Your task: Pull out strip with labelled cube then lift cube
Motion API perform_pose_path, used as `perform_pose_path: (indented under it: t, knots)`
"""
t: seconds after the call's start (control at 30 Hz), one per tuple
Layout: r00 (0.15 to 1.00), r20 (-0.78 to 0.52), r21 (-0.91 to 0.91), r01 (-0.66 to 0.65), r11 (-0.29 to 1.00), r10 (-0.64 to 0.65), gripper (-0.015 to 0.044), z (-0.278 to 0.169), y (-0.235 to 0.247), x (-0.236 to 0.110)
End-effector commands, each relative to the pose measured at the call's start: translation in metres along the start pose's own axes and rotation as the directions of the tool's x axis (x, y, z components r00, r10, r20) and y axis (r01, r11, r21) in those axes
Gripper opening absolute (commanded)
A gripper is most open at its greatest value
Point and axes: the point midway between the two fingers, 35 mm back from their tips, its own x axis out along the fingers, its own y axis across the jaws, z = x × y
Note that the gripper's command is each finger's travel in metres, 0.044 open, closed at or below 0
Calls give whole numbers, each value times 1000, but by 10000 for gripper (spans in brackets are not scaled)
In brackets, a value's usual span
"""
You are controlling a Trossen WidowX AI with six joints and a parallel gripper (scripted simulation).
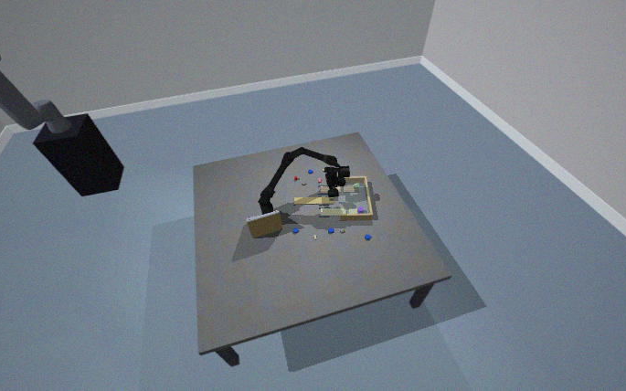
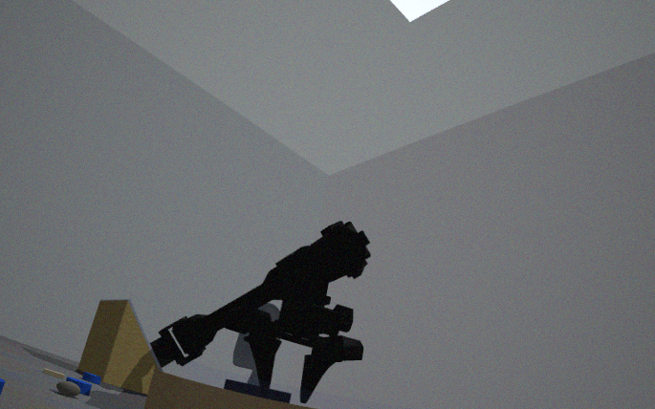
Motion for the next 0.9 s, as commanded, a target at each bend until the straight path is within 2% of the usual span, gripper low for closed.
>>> perform_pose_path:
  t: [0.0, 0.87]
  knots:
    - [1000, -7, 10, -3, 1000, 3, 250, 0, -1, 10]
    - [1000, -8, 10, -6, 1000, 6, 250, -2, -1, 45]
